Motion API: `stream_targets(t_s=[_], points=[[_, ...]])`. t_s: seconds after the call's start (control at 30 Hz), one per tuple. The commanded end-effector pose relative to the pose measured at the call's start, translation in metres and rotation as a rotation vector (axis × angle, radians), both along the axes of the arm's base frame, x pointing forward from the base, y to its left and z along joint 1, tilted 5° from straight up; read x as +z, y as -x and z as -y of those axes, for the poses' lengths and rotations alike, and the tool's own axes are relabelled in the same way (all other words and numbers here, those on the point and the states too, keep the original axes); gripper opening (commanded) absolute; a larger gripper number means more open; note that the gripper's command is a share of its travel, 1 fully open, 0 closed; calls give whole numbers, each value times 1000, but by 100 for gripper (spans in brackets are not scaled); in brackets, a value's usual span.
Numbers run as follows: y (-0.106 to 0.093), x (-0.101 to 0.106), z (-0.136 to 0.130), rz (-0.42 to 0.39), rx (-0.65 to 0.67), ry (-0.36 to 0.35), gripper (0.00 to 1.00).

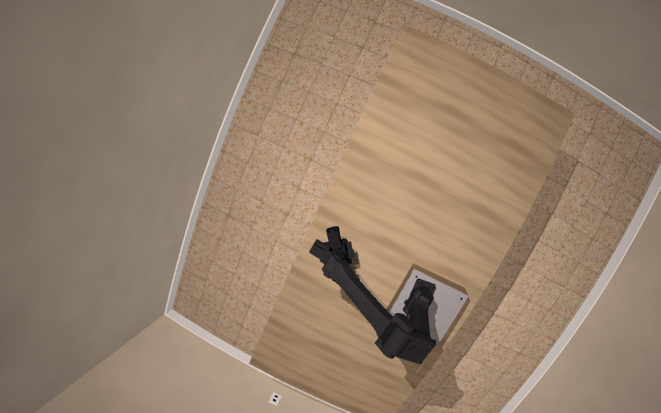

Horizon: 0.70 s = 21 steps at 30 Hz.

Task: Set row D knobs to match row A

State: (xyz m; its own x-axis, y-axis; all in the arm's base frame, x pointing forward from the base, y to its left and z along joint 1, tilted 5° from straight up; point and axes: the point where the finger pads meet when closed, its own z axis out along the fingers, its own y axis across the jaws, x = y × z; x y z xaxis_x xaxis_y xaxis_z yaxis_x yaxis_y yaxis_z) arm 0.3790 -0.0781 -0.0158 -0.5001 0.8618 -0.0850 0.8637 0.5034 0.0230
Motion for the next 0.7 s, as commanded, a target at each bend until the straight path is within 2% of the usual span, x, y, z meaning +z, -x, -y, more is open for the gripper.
stream_targets(t_s=[0.0, 0.47, 0.5, 0.67], points=[[2, -7, 1, -4, -6, 1, 19], [2, -7, 1, -4, -6, 1, 19], [2, -7, 1, -4, -6, 1, 9], [2, -7, 0, -4, -5, -1, 9]])
